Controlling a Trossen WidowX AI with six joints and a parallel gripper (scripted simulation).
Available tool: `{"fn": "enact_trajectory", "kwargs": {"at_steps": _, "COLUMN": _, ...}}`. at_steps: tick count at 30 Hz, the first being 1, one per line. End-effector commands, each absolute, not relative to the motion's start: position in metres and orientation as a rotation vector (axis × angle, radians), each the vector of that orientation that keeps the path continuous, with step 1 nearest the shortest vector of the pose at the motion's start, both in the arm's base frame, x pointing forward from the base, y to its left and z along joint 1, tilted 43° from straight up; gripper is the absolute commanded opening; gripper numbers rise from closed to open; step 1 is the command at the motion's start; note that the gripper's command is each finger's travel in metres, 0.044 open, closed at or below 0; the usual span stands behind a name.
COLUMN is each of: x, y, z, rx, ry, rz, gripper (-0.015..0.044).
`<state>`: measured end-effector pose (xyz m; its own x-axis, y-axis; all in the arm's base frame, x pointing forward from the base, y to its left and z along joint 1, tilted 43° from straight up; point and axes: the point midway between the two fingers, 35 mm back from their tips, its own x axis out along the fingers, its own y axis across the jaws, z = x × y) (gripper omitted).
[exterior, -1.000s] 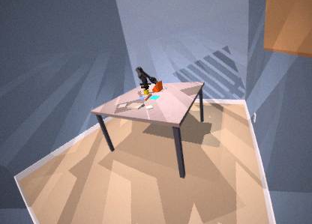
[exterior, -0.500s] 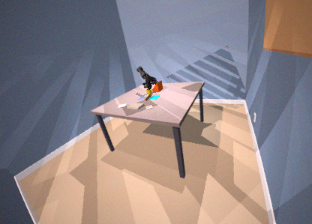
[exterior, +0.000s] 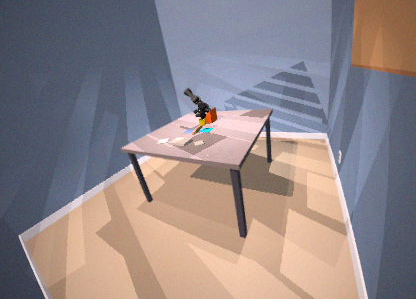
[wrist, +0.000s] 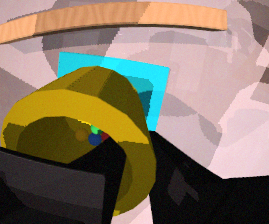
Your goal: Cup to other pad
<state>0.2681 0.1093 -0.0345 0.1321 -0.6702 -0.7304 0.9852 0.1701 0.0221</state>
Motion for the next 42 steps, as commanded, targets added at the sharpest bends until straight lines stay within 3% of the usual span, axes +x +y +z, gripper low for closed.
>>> {"fn": "enact_trajectory", "kwargs": {"at_steps": 1, "x": 0.266, "y": 0.118, "z": -0.041, "rx": 0.600, "ry": 0.662, "rz": -1.306, "gripper": 0.0000}}
{"fn": "enact_trajectory", "kwargs": {"at_steps": 42, "x": 0.269, "y": 0.090, "z": -0.091, "rx": 0.599, "ry": 0.659, "rz": -1.307, "gripper": 0.0000}}
